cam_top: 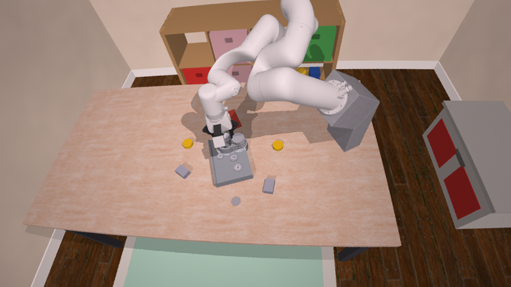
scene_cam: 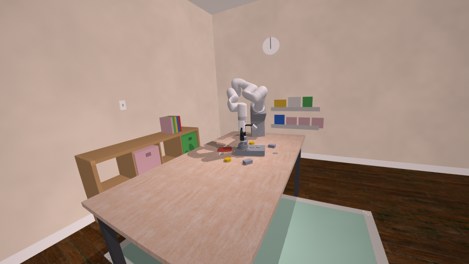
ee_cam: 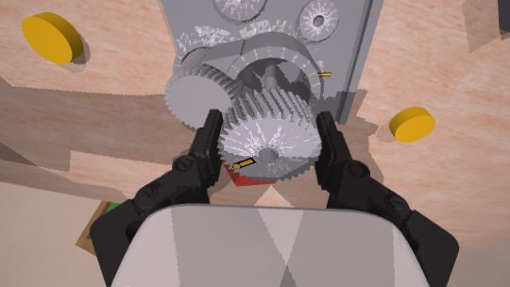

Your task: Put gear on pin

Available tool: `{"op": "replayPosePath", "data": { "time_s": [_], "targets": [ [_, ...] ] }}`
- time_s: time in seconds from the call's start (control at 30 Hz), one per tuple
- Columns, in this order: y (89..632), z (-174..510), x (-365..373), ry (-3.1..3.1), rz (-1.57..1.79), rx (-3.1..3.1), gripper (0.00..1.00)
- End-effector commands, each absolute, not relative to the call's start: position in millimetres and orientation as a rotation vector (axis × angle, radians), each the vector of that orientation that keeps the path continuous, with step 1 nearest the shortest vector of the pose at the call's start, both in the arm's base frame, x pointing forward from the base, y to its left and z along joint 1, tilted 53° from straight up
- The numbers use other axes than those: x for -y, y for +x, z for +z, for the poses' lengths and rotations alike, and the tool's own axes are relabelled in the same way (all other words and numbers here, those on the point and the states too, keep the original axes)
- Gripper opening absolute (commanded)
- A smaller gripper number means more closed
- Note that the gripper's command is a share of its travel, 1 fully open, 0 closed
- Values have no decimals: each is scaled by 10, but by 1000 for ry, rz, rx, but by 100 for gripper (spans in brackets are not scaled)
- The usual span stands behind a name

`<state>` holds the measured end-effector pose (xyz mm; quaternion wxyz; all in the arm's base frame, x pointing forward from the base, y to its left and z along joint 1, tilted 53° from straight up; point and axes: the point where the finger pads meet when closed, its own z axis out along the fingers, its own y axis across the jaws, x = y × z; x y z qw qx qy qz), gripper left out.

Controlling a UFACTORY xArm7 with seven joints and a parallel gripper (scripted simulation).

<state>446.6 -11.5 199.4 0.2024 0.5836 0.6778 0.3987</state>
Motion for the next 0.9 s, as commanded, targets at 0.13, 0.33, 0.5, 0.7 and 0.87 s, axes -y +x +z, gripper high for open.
{"op": "replayPosePath", "data": {
  "time_s": [0.13, 0.33, 0.5, 0.7, 0.87],
  "targets": [
    [4466, 2004, 123, 1303, 1009, -2048, 0],
    [4466, 2004, 123, 1045, 907, -2137, 0],
    [4466, 2004, 123, 830, 819, -2191, 0],
    [4466, 2004, 123, 663, 747, -2222, 0],
    [4466, 2004, 123, 464, 660, -2245, 0]
  ]
}}
